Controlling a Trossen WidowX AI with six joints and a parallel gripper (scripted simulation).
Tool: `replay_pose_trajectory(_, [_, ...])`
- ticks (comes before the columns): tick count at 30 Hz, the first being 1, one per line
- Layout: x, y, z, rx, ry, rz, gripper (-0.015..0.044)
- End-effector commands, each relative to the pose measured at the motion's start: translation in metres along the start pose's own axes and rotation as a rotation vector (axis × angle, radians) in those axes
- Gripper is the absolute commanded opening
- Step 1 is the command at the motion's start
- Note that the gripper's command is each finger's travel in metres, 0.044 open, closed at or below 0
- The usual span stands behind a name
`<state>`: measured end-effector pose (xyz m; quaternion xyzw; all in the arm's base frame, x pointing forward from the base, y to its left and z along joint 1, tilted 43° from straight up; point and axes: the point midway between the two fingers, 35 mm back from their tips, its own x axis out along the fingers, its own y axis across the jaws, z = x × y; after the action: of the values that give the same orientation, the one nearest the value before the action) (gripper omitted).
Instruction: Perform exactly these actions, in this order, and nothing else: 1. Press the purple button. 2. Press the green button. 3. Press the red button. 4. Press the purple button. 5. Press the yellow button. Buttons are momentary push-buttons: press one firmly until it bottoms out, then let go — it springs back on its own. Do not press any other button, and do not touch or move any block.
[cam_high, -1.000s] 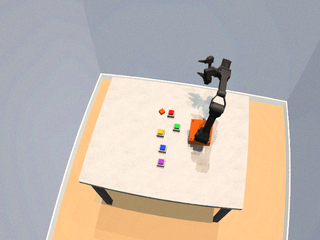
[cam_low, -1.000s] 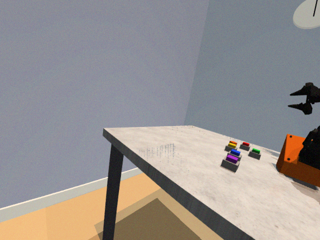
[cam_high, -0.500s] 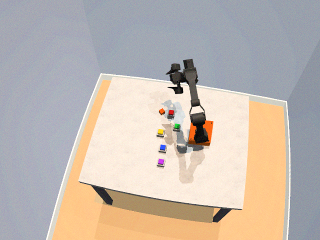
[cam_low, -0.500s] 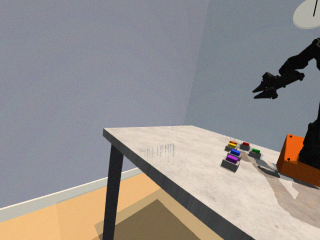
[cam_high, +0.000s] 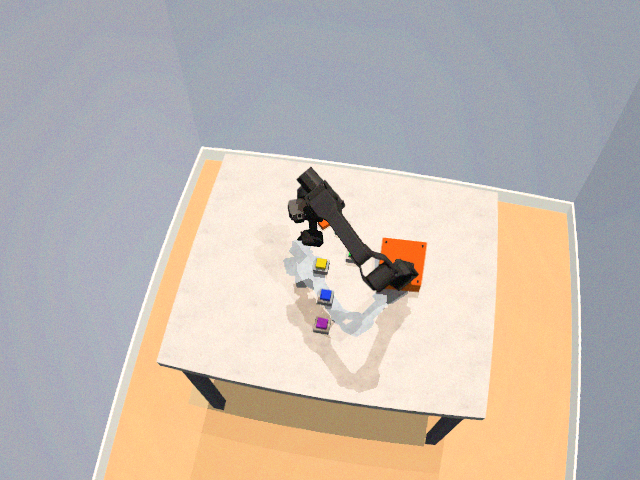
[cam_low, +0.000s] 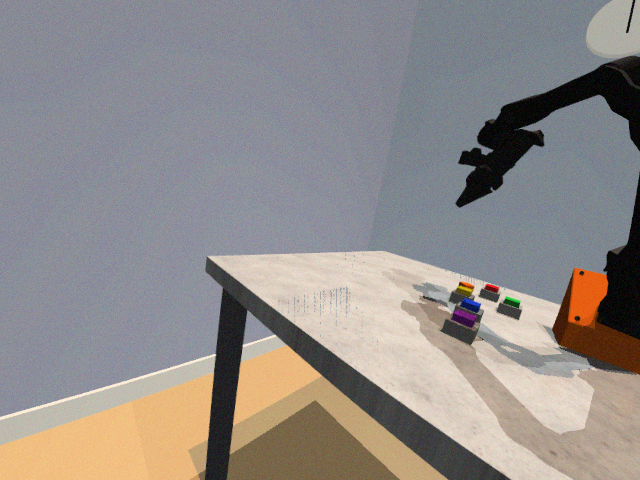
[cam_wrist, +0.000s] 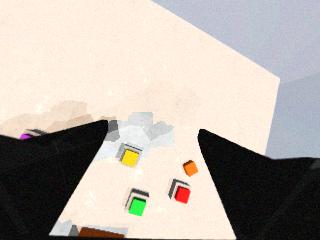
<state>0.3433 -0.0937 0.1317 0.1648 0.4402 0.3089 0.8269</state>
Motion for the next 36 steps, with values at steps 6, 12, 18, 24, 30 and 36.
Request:
replay_pose_trajectory(6, [0.048,0.142,-0.014,0.193,0.286,0.094,0.04])
replay_pose_trajectory(12, [0.054,0.229,-0.053,0.298,0.484,0.084,0.04])
replay_pose_trajectory(18, [0.053,0.245,-0.065,0.318,0.527,0.073,0.04])
replay_pose_trajectory(24, [0.06,0.246,-0.068,0.318,0.526,0.072,0.0348])
replay_pose_trajectory(30, [0.105,0.255,-0.094,0.318,0.525,0.077,0.019])
replay_pose_trajectory(36, [0.105,0.255,-0.094,0.318,0.525,0.077,0.0032])
